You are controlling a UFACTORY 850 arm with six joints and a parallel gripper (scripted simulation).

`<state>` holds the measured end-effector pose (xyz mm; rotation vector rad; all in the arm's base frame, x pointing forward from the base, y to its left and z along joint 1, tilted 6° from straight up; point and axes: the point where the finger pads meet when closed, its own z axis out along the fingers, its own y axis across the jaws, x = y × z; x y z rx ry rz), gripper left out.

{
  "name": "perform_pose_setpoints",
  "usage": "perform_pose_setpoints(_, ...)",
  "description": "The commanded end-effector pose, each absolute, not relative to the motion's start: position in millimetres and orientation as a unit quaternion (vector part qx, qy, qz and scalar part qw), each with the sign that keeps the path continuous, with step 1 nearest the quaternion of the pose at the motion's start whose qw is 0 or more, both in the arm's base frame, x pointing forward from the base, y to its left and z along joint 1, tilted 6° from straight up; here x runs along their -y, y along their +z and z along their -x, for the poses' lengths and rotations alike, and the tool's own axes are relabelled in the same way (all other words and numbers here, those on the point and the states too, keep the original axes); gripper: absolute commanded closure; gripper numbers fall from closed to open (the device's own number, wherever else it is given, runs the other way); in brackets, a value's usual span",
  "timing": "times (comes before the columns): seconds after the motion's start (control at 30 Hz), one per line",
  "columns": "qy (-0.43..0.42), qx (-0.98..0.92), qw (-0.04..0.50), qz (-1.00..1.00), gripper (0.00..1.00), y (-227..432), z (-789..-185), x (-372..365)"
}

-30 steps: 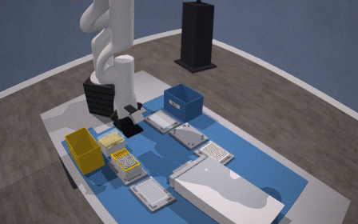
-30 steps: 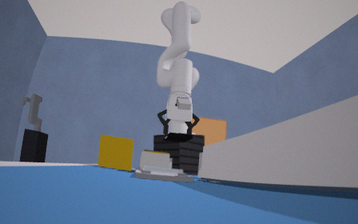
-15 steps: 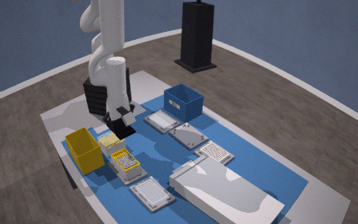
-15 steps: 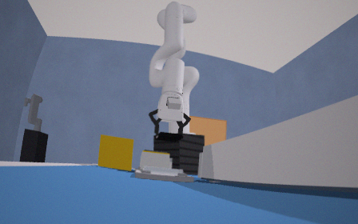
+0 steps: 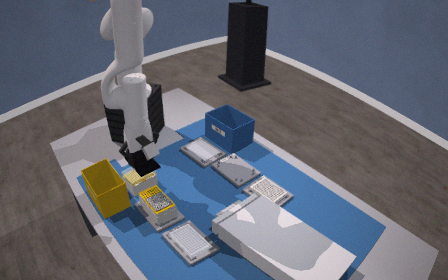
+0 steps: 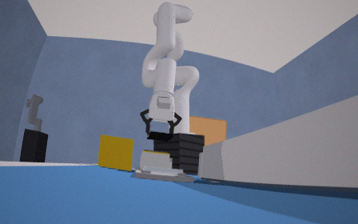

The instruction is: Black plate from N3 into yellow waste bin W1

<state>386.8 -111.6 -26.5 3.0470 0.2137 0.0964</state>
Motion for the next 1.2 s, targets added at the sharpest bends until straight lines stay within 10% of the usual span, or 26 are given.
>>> perform_pose_setpoints(0.0, 0.032, -0.07, 0.043, -0.996, 1.0, -25, -386, 121)
perform_pose_setpoints(1.17, 0.032, -0.07, 0.043, -0.996, 1.0, -20, -370, 202)
